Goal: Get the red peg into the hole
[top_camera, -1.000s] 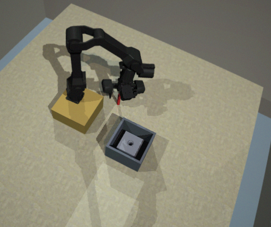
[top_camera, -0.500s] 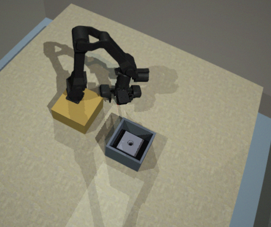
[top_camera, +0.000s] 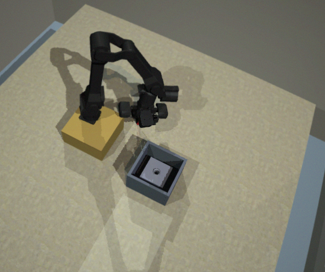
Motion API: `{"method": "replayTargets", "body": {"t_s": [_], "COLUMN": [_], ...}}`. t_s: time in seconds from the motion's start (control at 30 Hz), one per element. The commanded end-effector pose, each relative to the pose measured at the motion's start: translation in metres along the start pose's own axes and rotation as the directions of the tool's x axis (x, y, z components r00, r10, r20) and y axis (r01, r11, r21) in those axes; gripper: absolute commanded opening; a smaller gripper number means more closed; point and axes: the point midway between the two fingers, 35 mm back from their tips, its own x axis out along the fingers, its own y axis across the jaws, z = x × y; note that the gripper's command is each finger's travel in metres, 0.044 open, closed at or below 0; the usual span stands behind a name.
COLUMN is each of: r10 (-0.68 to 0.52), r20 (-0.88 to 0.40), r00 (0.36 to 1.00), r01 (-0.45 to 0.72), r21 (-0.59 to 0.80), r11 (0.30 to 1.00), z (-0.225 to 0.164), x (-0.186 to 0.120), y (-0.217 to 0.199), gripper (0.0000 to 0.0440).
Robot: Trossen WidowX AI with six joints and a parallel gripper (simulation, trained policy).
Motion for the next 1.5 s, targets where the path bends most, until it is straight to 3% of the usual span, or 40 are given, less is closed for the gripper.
{"method": "replayTargets", "body": {"t_s": [0.0, 0.9, 1.47], "r10": [0.018, 0.118, 0.139], "r20": [0.026, 0.217, 0.259], "r00": [0.999, 0.969, 0.956], "r01": [-0.018, -0.077, -0.093], "r21": [-0.021, -0.188, -0.182], "r11": [1.0, 0.979, 0.979], "z": [0.006, 0.059, 0.115], "x": [-0.006, -0.084, -0.129], "y": [0.001, 0.003, 0.013], "gripper": [0.0, 0.0, 0.0]}}
